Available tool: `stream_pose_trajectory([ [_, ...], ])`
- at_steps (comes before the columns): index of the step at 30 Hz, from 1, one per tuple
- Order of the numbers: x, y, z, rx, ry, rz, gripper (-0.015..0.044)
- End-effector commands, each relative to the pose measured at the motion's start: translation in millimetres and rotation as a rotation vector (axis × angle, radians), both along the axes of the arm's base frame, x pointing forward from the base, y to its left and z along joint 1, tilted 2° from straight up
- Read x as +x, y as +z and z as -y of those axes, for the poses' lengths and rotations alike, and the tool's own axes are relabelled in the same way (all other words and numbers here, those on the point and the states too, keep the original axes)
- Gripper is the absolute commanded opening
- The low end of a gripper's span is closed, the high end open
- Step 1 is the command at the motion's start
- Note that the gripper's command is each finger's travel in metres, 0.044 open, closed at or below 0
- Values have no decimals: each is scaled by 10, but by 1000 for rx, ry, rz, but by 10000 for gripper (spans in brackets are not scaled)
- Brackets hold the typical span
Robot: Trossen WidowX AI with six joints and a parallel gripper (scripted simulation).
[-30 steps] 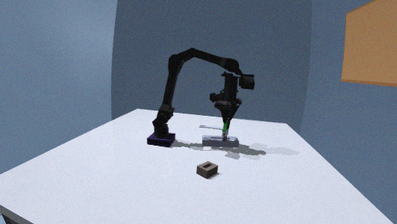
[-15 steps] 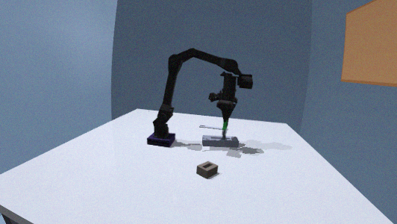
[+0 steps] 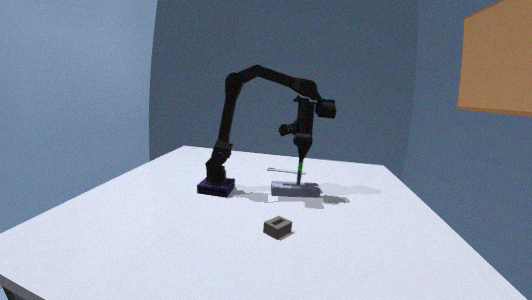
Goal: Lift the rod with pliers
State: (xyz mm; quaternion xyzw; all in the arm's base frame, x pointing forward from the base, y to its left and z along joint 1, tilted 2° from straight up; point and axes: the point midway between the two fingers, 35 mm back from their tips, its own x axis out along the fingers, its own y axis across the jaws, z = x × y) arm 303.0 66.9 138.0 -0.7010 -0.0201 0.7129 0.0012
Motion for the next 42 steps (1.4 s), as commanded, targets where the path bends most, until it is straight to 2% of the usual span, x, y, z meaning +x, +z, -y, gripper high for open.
stream_pose_trajectory([
  [1, -20, 4, -57, 5, 46, 3, 319],
  [9, -73, 4, -174, 8, 145, 3, 319],
  [42, -82, -11, -186, 3, 178, 8, 319],
])
